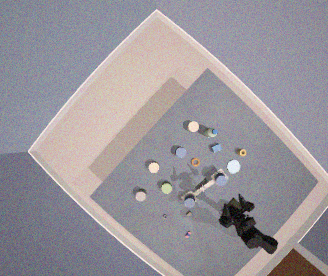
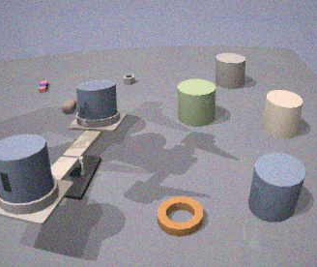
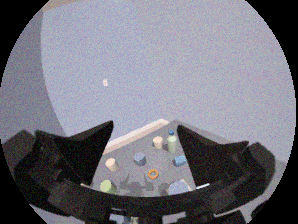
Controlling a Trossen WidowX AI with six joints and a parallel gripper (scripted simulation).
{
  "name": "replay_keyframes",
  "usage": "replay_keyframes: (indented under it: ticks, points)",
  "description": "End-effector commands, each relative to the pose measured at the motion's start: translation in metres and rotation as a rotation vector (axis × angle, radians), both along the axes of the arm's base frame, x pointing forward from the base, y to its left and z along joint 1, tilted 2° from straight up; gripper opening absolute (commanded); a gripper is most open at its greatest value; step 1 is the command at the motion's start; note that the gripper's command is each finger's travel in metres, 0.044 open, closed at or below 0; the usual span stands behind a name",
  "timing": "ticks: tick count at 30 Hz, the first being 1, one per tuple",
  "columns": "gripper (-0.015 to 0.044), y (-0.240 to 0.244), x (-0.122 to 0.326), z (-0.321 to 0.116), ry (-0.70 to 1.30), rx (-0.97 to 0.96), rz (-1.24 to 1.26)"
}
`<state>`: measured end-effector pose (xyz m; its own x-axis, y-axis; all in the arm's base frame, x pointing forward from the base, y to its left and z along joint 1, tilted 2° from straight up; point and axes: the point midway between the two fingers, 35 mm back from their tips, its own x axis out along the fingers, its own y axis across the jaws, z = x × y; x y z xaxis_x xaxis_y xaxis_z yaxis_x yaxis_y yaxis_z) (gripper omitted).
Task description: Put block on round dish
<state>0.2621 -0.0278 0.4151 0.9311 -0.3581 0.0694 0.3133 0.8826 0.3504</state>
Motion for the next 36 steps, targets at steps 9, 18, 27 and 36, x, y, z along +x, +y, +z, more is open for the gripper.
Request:
replay_keyframes:
  ticks: [9, 18, 27, 36]
  points:
    - [0.044, 0.047, -0.02, -0.07, 0.352, -0.019, 0.224]
    - [0.044, 0.066, -0.055, -0.12, 0.617, -0.069, 0.353]
    - [0.044, 0.069, -0.097, -0.159, 0.86, -0.141, 0.443]
    - [0.044, 0.075, -0.093, -0.159, 0.907, -0.21, 0.478]
